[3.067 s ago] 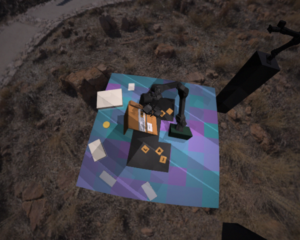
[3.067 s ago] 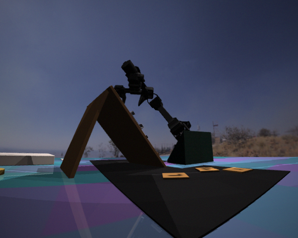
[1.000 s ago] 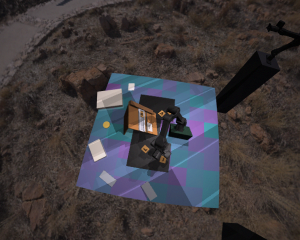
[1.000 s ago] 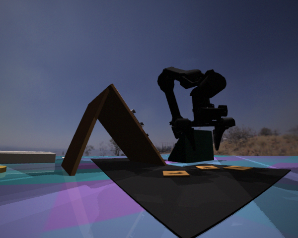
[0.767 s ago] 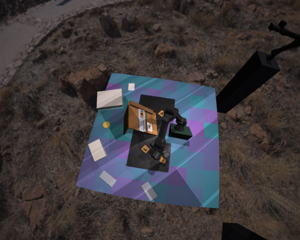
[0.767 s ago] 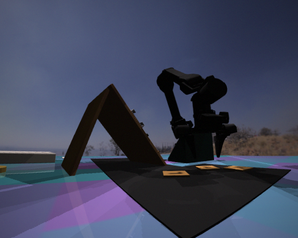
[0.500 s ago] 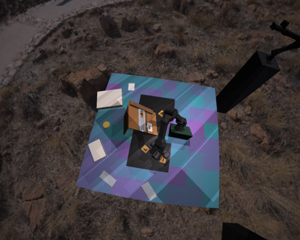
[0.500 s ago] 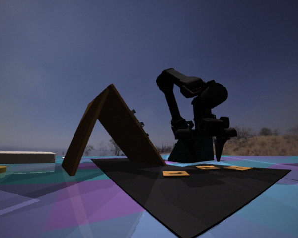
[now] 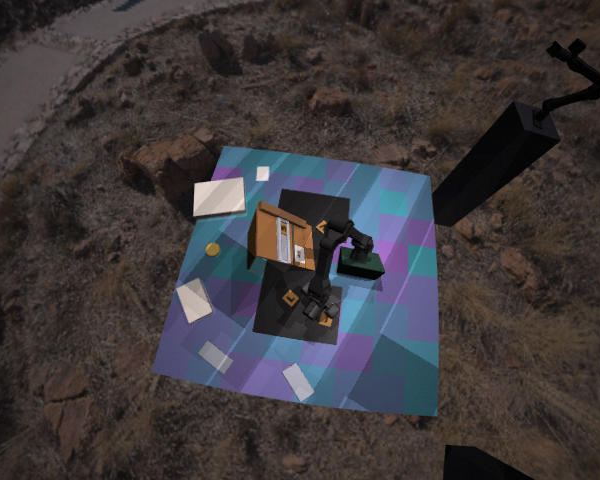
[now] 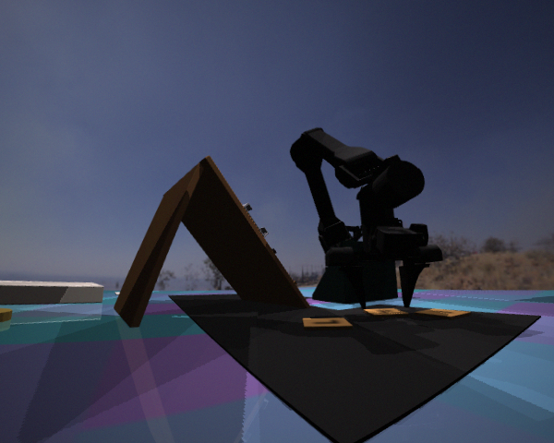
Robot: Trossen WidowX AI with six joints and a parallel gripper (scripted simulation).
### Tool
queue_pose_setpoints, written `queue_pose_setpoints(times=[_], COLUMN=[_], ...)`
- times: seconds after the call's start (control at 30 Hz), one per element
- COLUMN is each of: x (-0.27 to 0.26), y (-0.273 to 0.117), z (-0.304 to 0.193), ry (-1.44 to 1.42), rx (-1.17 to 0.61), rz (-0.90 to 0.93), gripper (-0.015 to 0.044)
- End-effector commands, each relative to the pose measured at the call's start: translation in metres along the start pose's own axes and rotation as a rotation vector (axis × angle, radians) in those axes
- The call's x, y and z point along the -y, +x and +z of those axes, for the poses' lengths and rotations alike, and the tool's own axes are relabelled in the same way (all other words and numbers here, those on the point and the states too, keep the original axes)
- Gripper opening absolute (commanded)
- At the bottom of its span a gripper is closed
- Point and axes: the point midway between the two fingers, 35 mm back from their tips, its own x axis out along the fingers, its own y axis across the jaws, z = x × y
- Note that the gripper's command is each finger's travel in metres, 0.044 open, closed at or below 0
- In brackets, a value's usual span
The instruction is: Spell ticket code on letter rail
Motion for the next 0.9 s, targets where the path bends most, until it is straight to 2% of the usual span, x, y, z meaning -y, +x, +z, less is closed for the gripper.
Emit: queue_pose_setpoints(times=[0.0,0.53,0.57,0.87], x=[0.0003,0.0003,0.0002,0.0], y=[0.0081,0.0092,0.0092,0.0092], z=[-0.0032,-0.0032,-0.0032,-0.0032], ry=[-0.007,-0.007,-0.007,-0.007], rx=[-0.01,-0.01,-0.01,-0.01], rz=[-0.002,-0.003,-0.003,-0.002], gripper=[0.034,0.034,0.0314,0.0254])
